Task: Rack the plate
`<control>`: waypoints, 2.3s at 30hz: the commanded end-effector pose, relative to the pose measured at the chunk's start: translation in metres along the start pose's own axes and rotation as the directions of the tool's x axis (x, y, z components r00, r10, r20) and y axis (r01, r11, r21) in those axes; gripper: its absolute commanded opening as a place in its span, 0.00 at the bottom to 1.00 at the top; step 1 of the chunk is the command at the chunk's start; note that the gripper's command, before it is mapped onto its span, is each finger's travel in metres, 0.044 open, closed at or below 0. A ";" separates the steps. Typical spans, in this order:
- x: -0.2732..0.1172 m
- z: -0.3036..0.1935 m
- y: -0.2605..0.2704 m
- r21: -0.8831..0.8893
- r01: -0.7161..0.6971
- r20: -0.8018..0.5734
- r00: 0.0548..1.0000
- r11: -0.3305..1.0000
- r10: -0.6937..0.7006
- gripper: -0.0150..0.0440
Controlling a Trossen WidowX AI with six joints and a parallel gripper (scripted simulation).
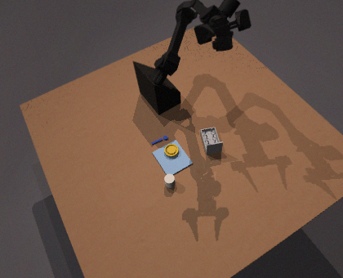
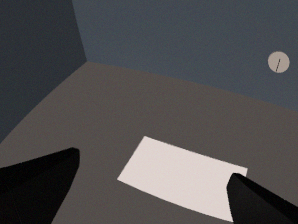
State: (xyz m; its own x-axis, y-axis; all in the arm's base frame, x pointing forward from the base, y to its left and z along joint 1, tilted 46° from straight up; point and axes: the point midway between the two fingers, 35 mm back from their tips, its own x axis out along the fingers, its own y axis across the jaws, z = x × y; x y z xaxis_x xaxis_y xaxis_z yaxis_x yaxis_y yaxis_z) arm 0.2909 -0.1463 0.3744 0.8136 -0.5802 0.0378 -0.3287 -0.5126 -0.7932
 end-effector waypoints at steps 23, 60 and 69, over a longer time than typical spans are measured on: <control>0.049 0.094 0.079 0.172 -0.355 0.370 0.888 0.919 0.274 0.93; 0.025 0.225 0.222 0.197 -0.965 0.792 0.261 0.174 0.552 0.93; 0.005 0.247 0.248 0.155 -0.983 0.838 0.076 -0.102 0.541 0.93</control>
State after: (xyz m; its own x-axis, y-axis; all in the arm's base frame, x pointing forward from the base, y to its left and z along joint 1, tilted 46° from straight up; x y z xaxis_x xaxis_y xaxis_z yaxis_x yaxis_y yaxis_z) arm 0.3358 -0.1248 0.0404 0.3309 0.1523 -0.9313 -0.7200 0.6786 -0.1449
